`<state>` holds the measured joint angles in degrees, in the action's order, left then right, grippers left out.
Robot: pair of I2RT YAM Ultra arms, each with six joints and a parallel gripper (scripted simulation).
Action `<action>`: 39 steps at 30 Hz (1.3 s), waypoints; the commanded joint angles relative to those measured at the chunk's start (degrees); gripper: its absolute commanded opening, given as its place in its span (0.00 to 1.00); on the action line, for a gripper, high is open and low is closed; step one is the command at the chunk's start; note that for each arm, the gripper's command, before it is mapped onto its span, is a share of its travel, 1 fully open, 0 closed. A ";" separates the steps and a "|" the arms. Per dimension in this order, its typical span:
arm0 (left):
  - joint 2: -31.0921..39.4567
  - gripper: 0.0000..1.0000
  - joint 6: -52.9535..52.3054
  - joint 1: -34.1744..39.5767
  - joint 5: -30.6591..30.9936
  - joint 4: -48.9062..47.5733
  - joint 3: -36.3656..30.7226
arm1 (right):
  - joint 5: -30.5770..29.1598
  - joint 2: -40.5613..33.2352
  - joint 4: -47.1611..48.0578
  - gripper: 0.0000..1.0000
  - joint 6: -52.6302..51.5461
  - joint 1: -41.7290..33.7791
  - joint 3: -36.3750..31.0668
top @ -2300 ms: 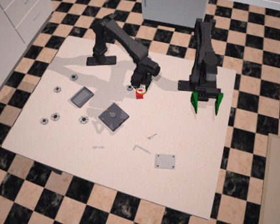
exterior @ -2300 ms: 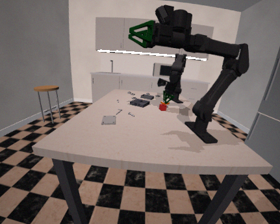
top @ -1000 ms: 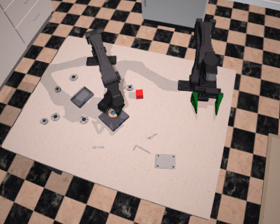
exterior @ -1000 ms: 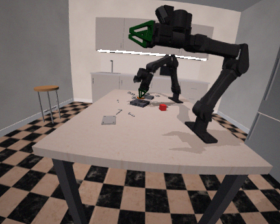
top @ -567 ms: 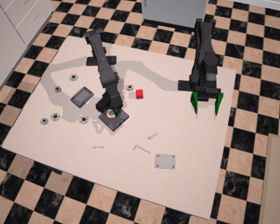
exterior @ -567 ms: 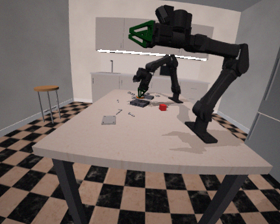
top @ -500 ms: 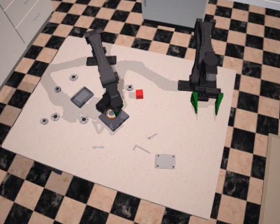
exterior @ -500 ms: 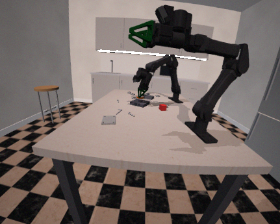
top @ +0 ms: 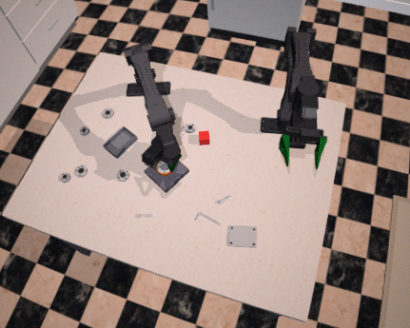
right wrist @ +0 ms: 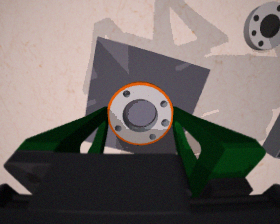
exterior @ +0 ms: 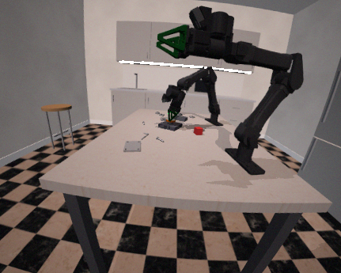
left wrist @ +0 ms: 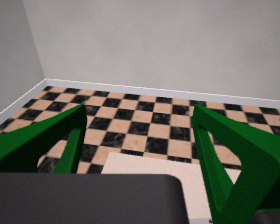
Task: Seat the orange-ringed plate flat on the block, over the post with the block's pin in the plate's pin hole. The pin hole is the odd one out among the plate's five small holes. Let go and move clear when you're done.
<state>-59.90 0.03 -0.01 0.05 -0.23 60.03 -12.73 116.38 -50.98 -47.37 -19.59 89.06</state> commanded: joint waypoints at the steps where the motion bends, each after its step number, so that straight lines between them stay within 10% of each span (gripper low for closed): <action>1: 0.55 0.77 -0.39 0.17 -0.34 -0.95 2.04 | -0.96 -2.19 1.50 0.00 0.19 -0.27 -0.23; 39: 0.55 0.77 -0.39 0.17 -0.34 -0.95 2.04 | -0.82 -1.55 4.27 0.00 0.28 -0.34 -0.90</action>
<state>-59.90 0.03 -0.01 0.05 -0.23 60.03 -12.73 117.21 -48.14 -47.33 -19.57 86.83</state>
